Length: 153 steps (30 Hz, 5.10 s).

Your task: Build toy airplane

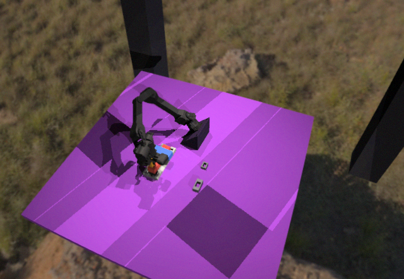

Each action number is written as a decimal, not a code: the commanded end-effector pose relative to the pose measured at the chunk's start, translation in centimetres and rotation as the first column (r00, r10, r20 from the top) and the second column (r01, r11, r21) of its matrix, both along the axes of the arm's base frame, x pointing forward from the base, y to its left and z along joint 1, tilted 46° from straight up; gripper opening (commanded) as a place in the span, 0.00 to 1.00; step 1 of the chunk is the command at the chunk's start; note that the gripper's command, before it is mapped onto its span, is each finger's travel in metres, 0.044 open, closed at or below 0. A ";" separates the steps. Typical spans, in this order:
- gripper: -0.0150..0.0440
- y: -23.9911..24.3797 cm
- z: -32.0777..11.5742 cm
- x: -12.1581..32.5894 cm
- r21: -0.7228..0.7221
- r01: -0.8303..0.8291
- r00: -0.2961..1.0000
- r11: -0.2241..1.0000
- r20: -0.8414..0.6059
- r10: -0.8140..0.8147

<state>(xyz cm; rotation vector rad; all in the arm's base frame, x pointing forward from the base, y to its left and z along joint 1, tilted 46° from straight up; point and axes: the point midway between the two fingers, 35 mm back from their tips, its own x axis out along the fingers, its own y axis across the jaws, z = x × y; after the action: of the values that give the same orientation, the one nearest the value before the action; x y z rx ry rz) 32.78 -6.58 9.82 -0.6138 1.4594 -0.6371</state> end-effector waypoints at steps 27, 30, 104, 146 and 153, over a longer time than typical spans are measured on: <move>0.36 2.9 2.7 -0.1 -0.003 -0.004 1.000 1.000 -0.007 0.004; 0.36 2.9 2.7 -0.1 -0.003 -0.004 1.000 1.000 -0.007 0.004; 0.36 0.1 -0.3 -0.3 -0.004 -0.004 1.000 1.000 -0.007 0.004; 0.36 0.1 -0.4 -0.3 -0.004 -0.004 1.000 1.000 -0.007 0.004; 0.36 0.1 -0.4 -0.3 -0.004 -0.004 1.000 1.000 -0.007 0.004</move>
<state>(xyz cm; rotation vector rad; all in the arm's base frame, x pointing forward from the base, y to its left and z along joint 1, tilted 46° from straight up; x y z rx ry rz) 32.54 -6.45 9.49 -0.6139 1.4612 -0.6364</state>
